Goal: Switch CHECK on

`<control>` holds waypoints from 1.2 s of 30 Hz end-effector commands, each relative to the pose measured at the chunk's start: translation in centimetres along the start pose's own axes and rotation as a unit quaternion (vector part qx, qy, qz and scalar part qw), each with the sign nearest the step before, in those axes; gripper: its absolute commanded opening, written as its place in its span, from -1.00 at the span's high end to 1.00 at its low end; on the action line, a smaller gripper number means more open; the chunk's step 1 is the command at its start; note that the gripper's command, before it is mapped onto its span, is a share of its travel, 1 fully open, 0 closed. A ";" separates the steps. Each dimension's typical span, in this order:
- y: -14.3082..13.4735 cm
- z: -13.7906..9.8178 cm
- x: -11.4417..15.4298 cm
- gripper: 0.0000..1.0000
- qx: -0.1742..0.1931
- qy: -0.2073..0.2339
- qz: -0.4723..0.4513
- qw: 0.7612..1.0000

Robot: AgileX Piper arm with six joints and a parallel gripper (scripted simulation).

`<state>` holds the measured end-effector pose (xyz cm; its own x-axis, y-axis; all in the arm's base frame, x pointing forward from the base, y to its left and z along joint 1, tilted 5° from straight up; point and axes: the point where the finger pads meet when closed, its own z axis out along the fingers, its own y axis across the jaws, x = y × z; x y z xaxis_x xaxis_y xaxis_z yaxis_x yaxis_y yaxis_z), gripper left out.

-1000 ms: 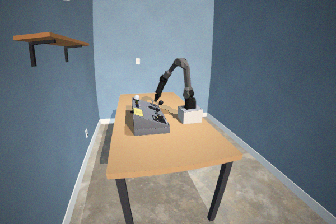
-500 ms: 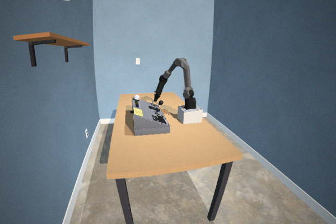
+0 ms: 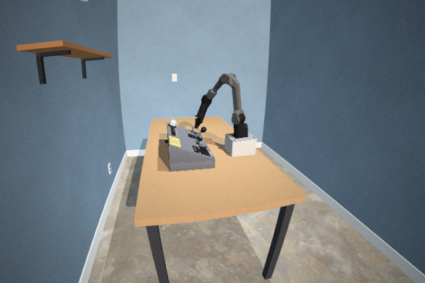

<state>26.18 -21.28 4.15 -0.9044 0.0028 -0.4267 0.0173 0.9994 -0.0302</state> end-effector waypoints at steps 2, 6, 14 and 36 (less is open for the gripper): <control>0.0 0.0 0.0 1.00 0.000 0.000 -0.001 1.000; 0.0 0.0 0.3 1.00 0.000 0.000 -0.001 1.000; 0.0 0.0 1.1 1.00 0.000 0.000 -0.001 1.000; 0.0 -8.6 1.2 1.00 0.000 0.000 -0.001 1.000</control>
<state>21.74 -20.97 10.75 -0.9045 0.0017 -0.4264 0.0158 0.9994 -0.0296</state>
